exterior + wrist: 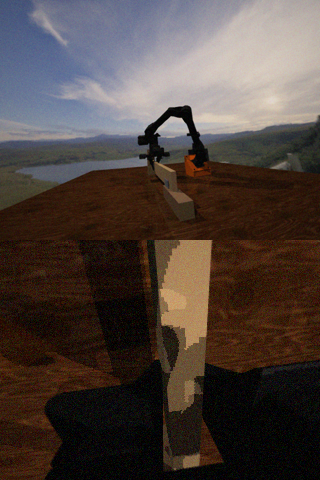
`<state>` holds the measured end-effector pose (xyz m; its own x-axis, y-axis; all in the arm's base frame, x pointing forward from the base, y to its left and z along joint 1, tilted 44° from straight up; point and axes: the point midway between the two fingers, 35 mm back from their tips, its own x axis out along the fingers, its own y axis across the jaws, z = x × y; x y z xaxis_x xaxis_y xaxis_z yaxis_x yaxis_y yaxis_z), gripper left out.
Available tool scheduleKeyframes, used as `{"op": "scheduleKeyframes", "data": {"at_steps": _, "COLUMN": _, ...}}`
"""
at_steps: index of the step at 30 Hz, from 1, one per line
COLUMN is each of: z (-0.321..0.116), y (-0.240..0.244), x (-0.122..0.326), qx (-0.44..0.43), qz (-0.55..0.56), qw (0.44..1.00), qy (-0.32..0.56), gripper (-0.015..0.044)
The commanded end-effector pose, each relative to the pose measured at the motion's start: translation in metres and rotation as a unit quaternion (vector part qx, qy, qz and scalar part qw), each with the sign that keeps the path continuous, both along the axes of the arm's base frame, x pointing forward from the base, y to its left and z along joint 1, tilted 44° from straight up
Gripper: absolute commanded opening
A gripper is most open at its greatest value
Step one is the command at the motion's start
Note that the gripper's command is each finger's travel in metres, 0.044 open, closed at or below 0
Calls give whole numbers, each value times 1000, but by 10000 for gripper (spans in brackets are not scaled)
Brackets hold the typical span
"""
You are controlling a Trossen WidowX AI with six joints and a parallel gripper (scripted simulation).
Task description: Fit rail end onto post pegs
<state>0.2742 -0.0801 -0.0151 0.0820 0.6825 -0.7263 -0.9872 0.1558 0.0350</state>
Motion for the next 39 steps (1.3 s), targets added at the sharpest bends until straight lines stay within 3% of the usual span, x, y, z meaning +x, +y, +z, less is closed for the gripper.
{"op": "scheduleKeyframes", "data": {"at_steps": 1, "z": 0, "y": -5, "x": 0, "qx": -2, "qz": -3, "qw": 1000, "qy": -3, "gripper": 0}}
{"op": "scheduleKeyframes", "data": {"at_steps": 39, "z": -8, "y": -13, "x": -1, "qx": -2, "qz": -3, "qw": 1000, "qy": -3, "gripper": 0}}
